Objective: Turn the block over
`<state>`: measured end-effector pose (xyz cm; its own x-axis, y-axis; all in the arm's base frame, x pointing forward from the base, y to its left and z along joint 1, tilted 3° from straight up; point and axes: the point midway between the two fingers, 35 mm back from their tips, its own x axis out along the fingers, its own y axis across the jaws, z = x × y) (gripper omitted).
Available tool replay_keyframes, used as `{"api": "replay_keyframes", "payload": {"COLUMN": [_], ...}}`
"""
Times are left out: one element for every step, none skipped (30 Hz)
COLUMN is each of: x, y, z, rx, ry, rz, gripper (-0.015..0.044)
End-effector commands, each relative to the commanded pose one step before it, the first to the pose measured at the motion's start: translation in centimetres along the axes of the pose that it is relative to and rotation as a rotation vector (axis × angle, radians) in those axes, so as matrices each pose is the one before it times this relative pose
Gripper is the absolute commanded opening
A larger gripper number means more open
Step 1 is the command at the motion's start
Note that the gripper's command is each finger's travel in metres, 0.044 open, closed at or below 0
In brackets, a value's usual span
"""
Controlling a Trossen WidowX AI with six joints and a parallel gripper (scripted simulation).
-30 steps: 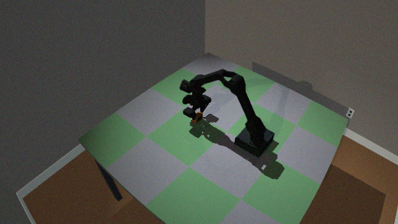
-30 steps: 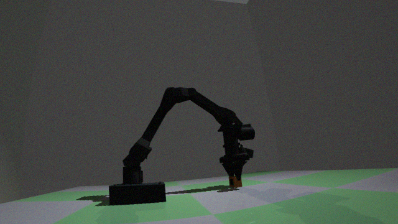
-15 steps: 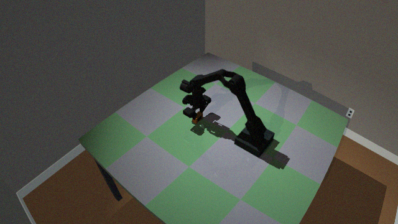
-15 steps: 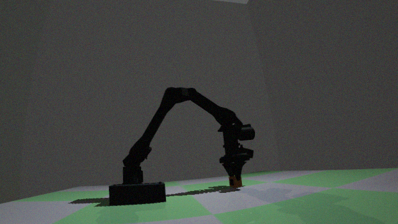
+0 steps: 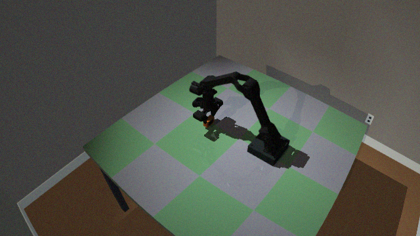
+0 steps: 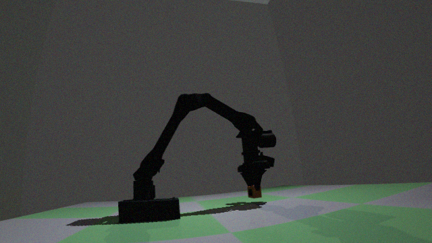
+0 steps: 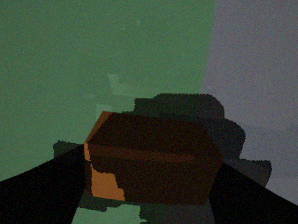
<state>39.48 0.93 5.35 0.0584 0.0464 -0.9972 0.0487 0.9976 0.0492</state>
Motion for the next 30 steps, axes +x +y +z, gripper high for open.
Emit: {"api": "replay_keyframes", "payload": {"x": [-0.811, 0.016, 0.048, 0.078, 0.091, 0.088, 0.085, 0.082, 0.079, 0.075, 0.072, 0.068, 0.065, 0.061, 0.057, 0.053, 0.049, 0.045, 0.041, 0.036, 0.032, 0.028, 0.023, 0.018, 0.014, 0.009, 0.004, -0.001, -0.006, -0.011], "y": [0.019, 0.0, 0.001, 0.001, 0.001, 0.001, 0.001, 0.001, 0.001, 0.001, 0.001, 0.001, 0.001, 0.001, 0.001, 0.001, 0.001, 0.001, 0.001, 0.001, 0.001, 0.001, 0.001, 0.0, 0.0, 0.0, 0.0, 0.0, 0.0, -0.001], "z": [0.068, 0.008, 0.024, 0.038, 0.042, 0.038, 0.034, 0.03, 0.026, 0.022, 0.018, 0.014, 0.01, 0.006, 0.003, -0.001, -0.004, -0.008, -0.011, -0.014, -0.018, -0.021, -0.024, -0.027, -0.03, -0.032, -0.035, -0.038, -0.04, -0.043], "rx": [0.002, -0.0001, -0.0002, -0.0003, -0.0003, -0.0003, -0.0003, -0.0003, -0.0002, -0.0002, -0.0002, -0.0002, -0.0001, -0.0001, -0.0001, -0.0001, -0.0001, 0.0, 0.0, 0.0, 0.0, 0.0, 0.0001, 0.0001, 0.0001, 0.0001, 0.0002, 0.0002, 0.0002, 0.0002], "ry": [-0.00957, -0.00242, -0.00725, -0.01209, -0.01454, -0.01454, -0.01454, -0.01454, -0.01454, -0.01453, -0.01453, -0.01453, -0.01453, -0.01453, -0.01453, -0.01452, -0.01452, -0.01452, -0.01452, -0.01451, -0.01451, -0.0145, -0.0145, -0.0145, -0.01449, -0.01449, -0.01449, -0.01448, -0.01448, -0.01448], "rz": [0.00279, -0.00007, -0.00021, -0.00034, -0.00039, -0.00037, -0.00035, -0.00033, -0.00031, -0.00029, -0.00026, -0.00024, -0.00022, -0.0002, -0.00018, -0.00016, -0.00014, -0.00011, -0.00009, -0.00007, -0.00005, -0.00003, -0.00001, 0.00001, 0.00003, 0.00005, 0.00007, 0.00009, 0.00012, 0.00014], "gripper": [0.0, 0.0, 0.0, 0.0, 0.0, 0.0, 0.0, 0.0, 0.0, 0.0, 0.0, 0.0, 0.0, 0.0, 0.0, 0.0, 0.0, 0.0, 0.0, 0.0, 0.0, 0.0, 0.0, 0.0, 0.0, 0.0, 0.0, 0.0, 0.0, 0.0]}}
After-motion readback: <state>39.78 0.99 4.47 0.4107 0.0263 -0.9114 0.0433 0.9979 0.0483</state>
